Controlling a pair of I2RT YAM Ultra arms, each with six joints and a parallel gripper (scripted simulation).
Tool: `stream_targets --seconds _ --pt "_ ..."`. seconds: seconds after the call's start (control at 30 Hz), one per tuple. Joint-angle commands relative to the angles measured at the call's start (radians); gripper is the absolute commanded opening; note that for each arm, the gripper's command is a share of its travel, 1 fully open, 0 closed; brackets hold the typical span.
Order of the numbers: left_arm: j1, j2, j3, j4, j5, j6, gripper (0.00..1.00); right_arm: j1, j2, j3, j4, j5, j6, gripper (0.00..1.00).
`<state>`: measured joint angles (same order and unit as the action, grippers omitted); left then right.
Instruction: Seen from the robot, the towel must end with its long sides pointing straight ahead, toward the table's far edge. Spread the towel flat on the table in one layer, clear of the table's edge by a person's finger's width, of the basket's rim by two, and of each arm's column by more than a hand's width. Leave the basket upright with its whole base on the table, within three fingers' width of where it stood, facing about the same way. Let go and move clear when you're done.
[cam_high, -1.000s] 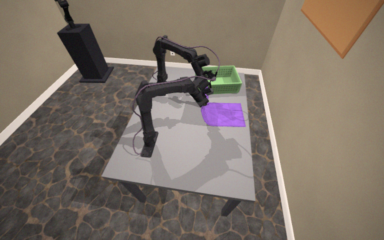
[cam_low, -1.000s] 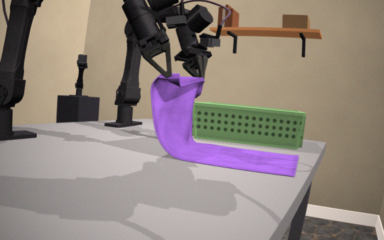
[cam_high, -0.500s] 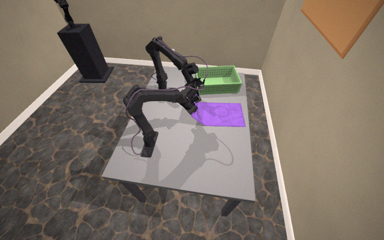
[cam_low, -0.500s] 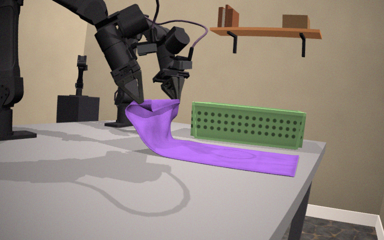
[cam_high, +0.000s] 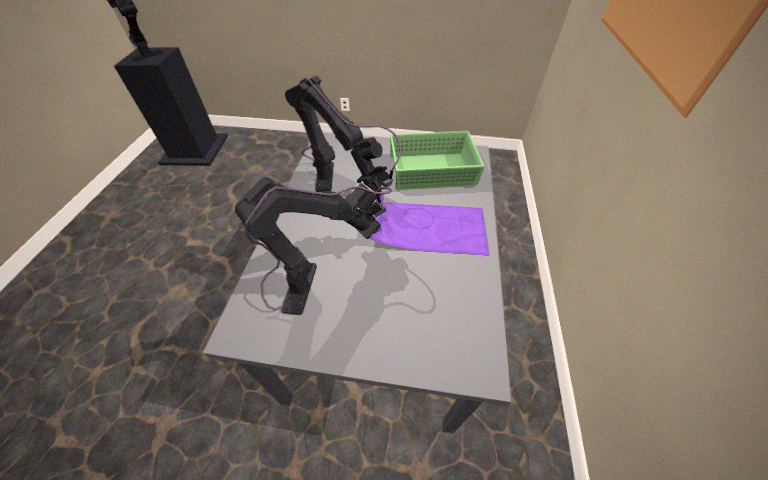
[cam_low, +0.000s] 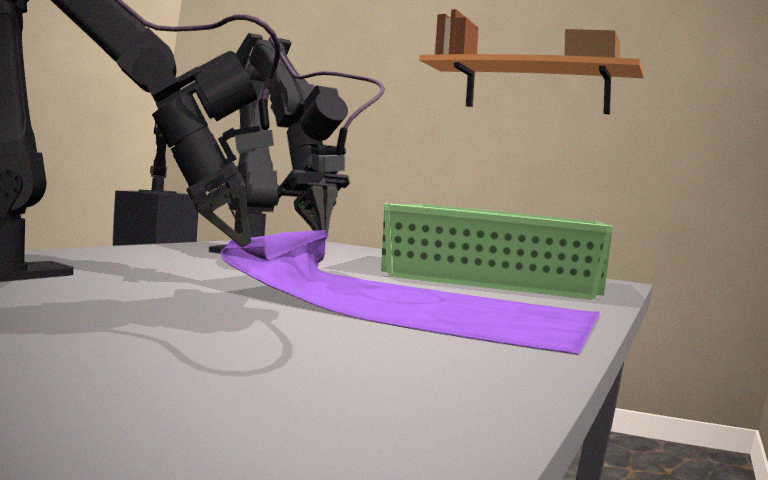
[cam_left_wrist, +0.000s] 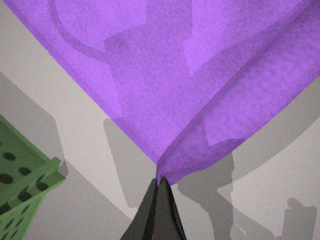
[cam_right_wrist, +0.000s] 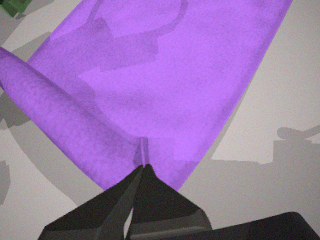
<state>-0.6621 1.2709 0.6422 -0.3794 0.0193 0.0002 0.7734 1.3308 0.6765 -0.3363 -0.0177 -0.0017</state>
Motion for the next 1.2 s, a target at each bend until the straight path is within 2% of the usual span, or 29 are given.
stream_targets --seconds 0.0,0.1,0.13,0.2,0.23,0.3,0.33,0.4,0.43,0.5,0.53,1.17 --pt "-0.024 -0.056 -0.074 0.081 -0.026 -0.010 0.00 0.028 -0.047 -0.064 0.064 0.021 -0.008 0.00" --pt "-0.019 -0.061 -0.079 0.085 -0.029 -0.012 0.00 0.019 -0.050 -0.066 0.069 0.023 -0.006 0.00" --pt "-0.042 -0.076 -0.129 0.117 -0.026 -0.010 0.00 0.049 -0.058 -0.115 0.104 0.021 -0.008 0.00" --pt "-0.035 -0.060 -0.112 0.109 -0.021 -0.004 0.00 0.050 -0.059 -0.118 0.109 0.022 -0.008 0.00" --pt "-0.057 -0.088 -0.175 0.149 -0.025 -0.009 0.00 0.067 -0.064 -0.159 0.142 0.020 -0.010 0.00" --pt "-0.059 -0.090 -0.179 0.154 -0.027 -0.010 0.00 0.069 -0.065 -0.162 0.146 0.022 -0.007 0.00" --pt "-0.072 -0.100 -0.217 0.180 -0.026 -0.009 0.00 0.086 -0.069 -0.198 0.176 0.020 -0.009 0.00" --pt "-0.066 -0.086 -0.201 0.172 -0.021 -0.004 0.00 0.078 -0.053 -0.180 0.168 0.014 -0.003 0.00" --pt "-0.087 -0.110 -0.252 0.207 -0.027 -0.010 0.00 0.102 -0.071 -0.229 0.206 0.021 -0.009 0.00" --pt "-0.079 -0.094 -0.234 0.198 -0.021 -0.004 0.00 0.094 -0.054 -0.211 0.198 0.014 -0.003 0.00" --pt "-0.097 -0.115 -0.279 0.228 -0.027 -0.010 0.00 0.115 -0.071 -0.254 0.231 0.021 -0.009 0.00" --pt "-0.114 -0.119 -0.319 0.242 -0.031 -0.011 0.00 0.132 -0.067 -0.285 0.247 0.019 -0.008 0.00"
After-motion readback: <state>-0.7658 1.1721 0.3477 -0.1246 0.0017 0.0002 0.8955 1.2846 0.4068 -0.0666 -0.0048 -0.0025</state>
